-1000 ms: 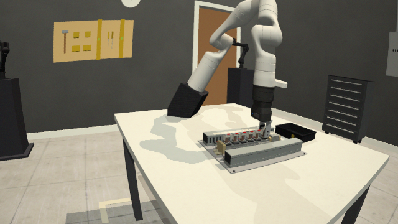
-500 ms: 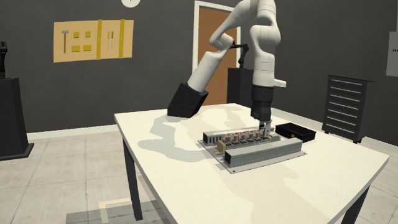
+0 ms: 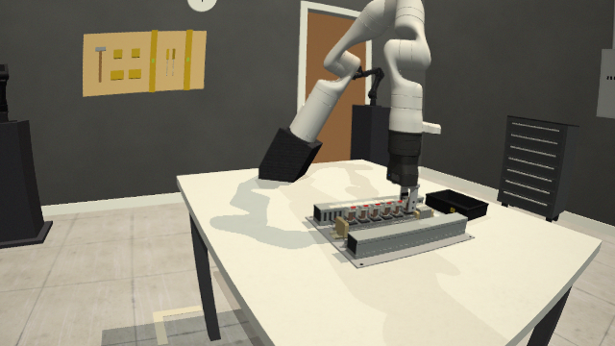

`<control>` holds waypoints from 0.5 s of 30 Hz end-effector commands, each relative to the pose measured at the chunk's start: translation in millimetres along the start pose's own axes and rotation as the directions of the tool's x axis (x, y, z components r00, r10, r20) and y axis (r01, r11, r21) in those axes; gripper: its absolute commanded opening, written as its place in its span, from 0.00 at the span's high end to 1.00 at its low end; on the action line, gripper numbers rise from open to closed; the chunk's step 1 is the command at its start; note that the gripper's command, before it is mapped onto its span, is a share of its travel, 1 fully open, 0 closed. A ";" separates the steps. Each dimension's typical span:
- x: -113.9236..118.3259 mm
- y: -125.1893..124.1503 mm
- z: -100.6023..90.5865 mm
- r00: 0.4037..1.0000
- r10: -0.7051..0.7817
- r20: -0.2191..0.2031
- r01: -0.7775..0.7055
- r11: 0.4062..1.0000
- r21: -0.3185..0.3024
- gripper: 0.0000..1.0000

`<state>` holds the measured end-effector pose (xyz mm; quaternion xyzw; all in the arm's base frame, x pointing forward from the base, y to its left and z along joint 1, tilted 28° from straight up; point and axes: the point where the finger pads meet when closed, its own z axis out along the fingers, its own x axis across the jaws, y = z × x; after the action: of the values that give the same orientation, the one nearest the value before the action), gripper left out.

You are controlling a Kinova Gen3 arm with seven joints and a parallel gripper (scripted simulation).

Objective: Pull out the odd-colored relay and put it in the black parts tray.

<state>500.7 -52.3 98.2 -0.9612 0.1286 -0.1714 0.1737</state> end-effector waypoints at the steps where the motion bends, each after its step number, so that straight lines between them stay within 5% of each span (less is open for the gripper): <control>1: 0.6 0.2 -0.7 1.000 0.000 -0.003 0.000 1.000 0.000 1.00; 15: -0.1 0.2 -0.8 1.000 0.000 -0.029 0.000 1.000 0.000 1.00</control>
<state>499.9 -52.0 98.1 -0.9590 0.1308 -0.1834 0.1721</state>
